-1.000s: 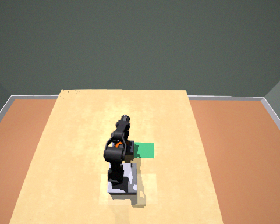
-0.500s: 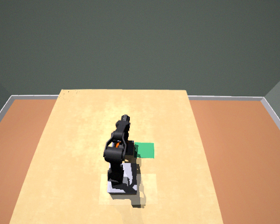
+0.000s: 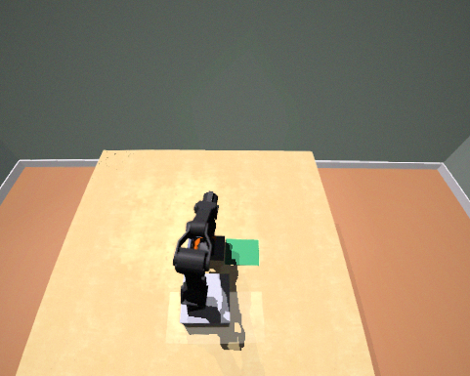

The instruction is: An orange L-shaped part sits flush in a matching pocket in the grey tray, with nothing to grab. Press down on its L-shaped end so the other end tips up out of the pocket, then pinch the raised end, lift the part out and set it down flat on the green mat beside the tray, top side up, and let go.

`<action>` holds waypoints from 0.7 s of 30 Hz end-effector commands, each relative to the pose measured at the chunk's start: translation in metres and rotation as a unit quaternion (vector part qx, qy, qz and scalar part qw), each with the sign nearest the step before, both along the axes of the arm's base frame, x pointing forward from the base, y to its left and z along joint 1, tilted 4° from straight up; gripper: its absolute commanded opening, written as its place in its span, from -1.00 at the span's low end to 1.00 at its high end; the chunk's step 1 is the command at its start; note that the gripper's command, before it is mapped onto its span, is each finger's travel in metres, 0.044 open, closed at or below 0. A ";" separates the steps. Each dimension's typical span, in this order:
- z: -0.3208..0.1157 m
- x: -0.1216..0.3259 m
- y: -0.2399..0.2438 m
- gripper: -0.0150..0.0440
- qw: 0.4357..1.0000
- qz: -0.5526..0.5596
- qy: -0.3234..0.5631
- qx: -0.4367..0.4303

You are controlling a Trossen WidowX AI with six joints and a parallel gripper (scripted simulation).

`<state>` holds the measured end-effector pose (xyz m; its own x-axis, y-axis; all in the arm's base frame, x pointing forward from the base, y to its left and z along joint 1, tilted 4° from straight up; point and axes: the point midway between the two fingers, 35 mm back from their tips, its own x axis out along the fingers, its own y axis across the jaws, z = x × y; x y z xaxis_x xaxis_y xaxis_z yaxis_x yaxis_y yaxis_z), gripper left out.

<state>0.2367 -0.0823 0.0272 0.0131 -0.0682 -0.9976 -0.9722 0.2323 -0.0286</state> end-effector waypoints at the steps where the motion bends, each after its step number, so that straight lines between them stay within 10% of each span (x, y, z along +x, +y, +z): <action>1: 0.007 0.001 0.000 -0.49 1.000 0.000 -0.001 -0.002; 21: 0.038 0.000 0.002 -0.49 1.000 0.001 -0.001 -0.003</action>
